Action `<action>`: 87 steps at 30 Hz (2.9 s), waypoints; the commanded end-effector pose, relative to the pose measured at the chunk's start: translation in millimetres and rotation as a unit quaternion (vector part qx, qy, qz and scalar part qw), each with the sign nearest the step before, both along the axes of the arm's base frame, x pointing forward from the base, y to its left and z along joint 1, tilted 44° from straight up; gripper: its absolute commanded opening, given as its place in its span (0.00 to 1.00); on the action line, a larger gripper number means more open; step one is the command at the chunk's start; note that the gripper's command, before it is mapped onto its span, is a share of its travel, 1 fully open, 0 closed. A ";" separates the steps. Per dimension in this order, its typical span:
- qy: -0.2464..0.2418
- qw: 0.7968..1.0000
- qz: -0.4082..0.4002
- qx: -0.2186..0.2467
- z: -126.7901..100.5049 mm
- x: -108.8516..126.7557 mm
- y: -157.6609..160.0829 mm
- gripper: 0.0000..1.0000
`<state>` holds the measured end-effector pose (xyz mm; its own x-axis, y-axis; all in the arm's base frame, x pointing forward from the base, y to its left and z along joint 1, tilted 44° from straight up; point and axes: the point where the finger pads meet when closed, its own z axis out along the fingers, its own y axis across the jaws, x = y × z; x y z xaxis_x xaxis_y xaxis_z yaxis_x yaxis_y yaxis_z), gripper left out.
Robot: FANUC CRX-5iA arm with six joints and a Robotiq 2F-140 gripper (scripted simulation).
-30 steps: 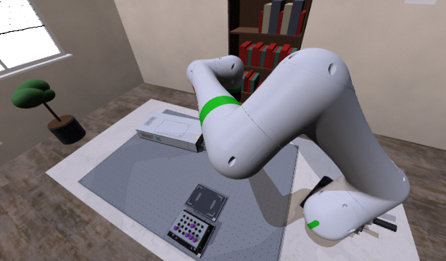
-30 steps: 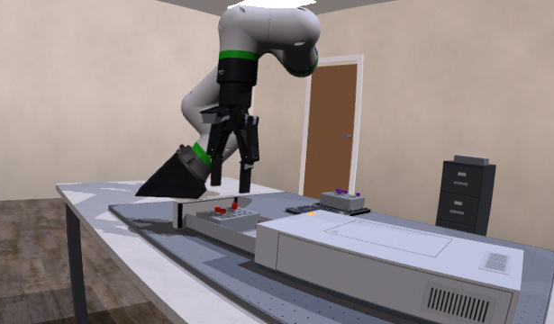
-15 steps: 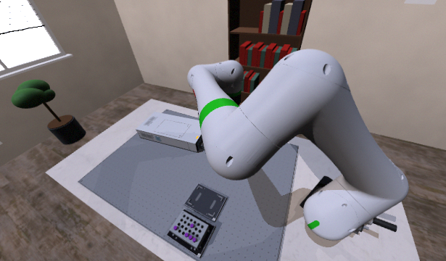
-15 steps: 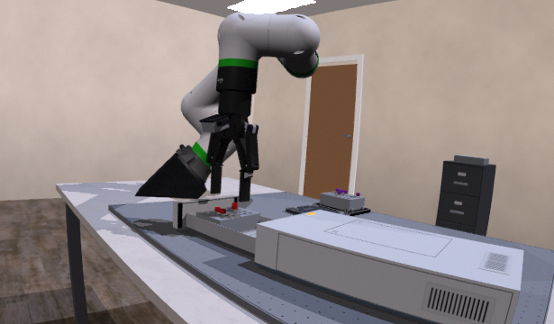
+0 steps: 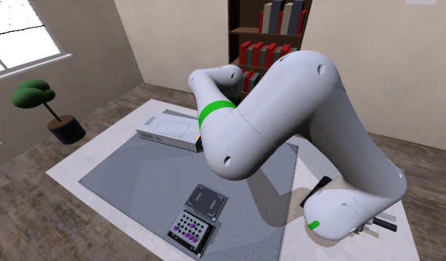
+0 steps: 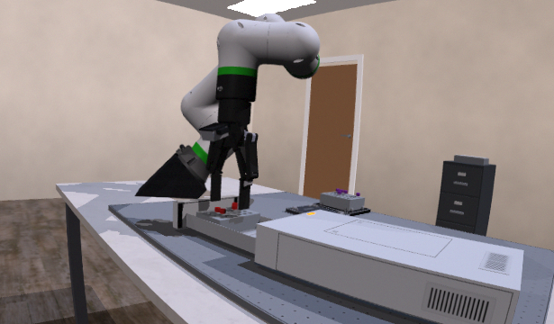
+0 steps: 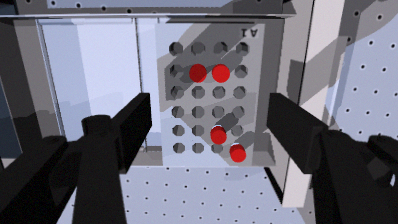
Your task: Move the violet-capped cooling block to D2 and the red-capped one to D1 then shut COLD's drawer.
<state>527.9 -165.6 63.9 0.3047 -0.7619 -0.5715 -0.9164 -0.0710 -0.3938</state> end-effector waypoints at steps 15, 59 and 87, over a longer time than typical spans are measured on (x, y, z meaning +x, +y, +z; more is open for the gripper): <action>0.000 1.000 0.000 -0.001 -7.3 2.9 6.2 0.66; 0.000 1.000 0.000 -0.001 -22.1 8.3 19.6 0.46; 0.000 1.000 0.000 -0.001 -22.1 8.3 19.6 0.10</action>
<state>536.2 -145.2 41.4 0.3047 -0.7620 -0.5714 -0.9164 -0.0709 -0.3940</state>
